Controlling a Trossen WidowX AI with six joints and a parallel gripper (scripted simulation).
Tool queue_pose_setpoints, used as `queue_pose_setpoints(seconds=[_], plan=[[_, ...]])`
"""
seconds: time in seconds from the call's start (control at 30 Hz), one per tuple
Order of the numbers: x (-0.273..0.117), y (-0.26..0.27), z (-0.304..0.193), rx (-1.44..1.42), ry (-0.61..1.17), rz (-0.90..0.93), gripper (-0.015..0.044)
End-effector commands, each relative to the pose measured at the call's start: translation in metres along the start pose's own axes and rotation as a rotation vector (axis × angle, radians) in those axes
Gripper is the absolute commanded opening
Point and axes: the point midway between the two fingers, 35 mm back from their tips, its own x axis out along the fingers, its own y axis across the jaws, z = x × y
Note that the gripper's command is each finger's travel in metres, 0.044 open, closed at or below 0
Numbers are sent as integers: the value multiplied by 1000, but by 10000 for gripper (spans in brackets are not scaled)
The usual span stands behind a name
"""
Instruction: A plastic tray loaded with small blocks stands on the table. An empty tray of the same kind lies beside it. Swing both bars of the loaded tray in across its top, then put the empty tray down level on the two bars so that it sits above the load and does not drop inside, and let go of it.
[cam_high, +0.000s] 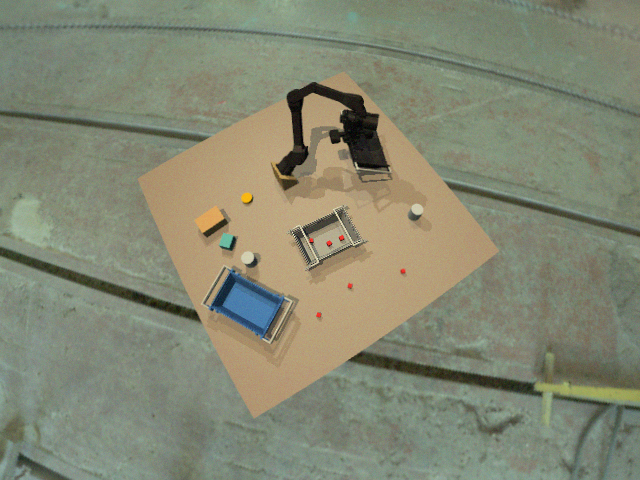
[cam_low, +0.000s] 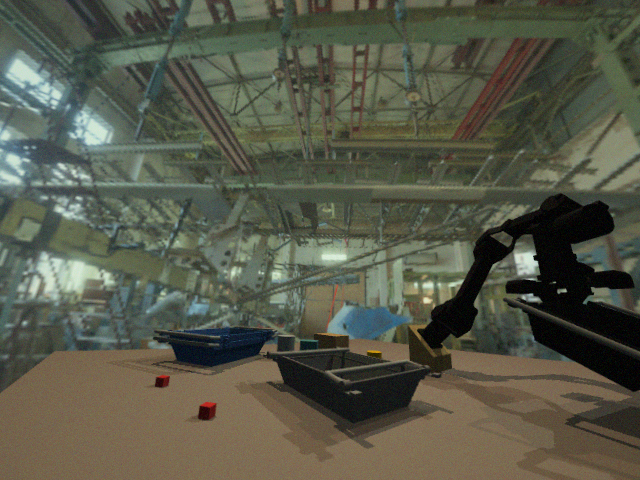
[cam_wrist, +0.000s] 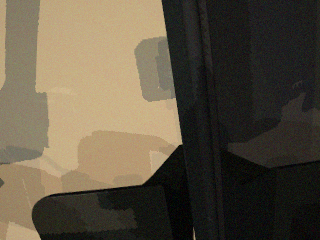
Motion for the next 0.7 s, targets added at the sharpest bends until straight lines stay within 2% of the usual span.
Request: queue_pose_setpoints(seconds=[0.0,0.67], plan=[[-4,-5,2,-7,1,-16,0],[-2,-7,-6,17,12,-5,0]])
